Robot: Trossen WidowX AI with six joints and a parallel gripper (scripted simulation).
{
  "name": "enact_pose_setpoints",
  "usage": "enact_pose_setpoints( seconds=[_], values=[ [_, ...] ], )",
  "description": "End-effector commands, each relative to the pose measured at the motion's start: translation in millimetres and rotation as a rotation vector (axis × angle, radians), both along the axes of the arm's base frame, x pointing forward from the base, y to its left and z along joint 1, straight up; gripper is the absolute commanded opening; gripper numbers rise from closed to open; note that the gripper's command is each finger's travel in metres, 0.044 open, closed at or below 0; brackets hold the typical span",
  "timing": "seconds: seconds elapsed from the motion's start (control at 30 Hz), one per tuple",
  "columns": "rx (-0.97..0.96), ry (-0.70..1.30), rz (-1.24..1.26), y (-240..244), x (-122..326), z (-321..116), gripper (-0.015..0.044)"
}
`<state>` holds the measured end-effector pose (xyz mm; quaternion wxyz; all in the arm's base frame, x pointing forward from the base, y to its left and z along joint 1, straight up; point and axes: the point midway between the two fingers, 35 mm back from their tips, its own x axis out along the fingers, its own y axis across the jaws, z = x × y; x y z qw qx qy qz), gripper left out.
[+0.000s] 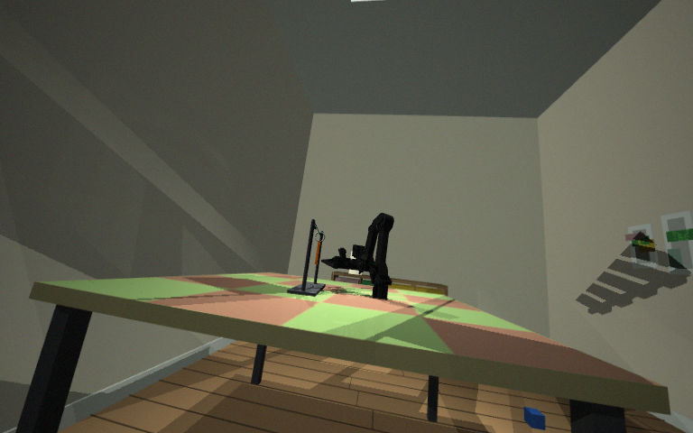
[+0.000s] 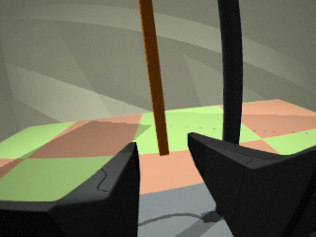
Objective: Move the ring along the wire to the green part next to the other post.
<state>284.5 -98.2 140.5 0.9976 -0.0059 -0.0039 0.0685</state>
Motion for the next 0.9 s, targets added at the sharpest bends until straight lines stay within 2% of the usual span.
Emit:
enact_pose_setpoints(
  seconds=[0.0,0.87],
  values=[
    [0.0,-0.005,-0.005,-2.0,6.9,2.4,0.016],
    [0.001,-0.009,-0.005,2.1,47.5,3.9,0.016]
  ],
)
